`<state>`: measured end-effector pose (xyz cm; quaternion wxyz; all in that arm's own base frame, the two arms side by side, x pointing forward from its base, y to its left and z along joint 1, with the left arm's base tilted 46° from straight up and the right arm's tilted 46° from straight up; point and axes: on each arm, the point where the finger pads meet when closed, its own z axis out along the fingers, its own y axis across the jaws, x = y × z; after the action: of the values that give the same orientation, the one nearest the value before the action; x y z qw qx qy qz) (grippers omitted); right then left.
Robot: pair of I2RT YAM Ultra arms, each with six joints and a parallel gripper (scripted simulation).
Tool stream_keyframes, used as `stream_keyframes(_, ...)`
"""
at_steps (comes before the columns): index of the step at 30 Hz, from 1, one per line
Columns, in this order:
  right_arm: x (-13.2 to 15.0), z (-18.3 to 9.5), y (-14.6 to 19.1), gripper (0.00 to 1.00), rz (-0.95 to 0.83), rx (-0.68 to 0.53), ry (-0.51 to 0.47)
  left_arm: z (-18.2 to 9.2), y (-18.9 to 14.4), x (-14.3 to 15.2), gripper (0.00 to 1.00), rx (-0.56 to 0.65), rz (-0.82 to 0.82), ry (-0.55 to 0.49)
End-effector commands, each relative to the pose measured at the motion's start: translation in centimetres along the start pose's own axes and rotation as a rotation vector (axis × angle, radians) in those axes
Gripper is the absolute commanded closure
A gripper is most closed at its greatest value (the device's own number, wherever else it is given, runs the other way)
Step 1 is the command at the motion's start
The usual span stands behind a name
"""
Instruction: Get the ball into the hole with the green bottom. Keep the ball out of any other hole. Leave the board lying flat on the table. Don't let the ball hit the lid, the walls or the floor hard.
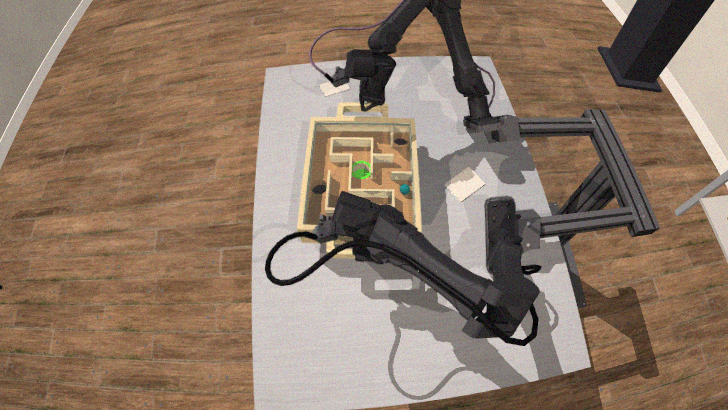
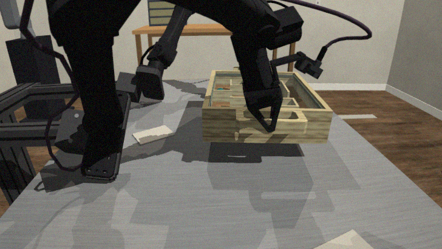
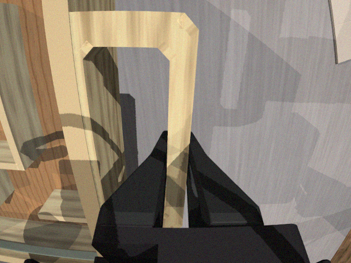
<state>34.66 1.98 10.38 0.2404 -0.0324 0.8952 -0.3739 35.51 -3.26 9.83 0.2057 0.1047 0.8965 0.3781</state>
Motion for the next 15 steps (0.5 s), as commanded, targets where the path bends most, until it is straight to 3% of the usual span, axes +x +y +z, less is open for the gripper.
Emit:
stream_keyframes(1,-3.7,-2.9,-0.1,1.0,0.053,-0.035,-0.124,-2.9,0.2,-2.9,1.0,0.006,-0.023,-0.109)
stream_keyframes(10,-3.7,-3.0,-0.2,1.0,0.057,-0.031,-0.127,-3.1,0.4,-3.3,1.0,0.012,-0.034,-0.124)
stream_keyframes(15,-1.6,-1.9,0.4,1.0,0.01,-0.023,-0.095,-3.0,0.5,-3.2,1.0,0.008,-0.034,-0.123)
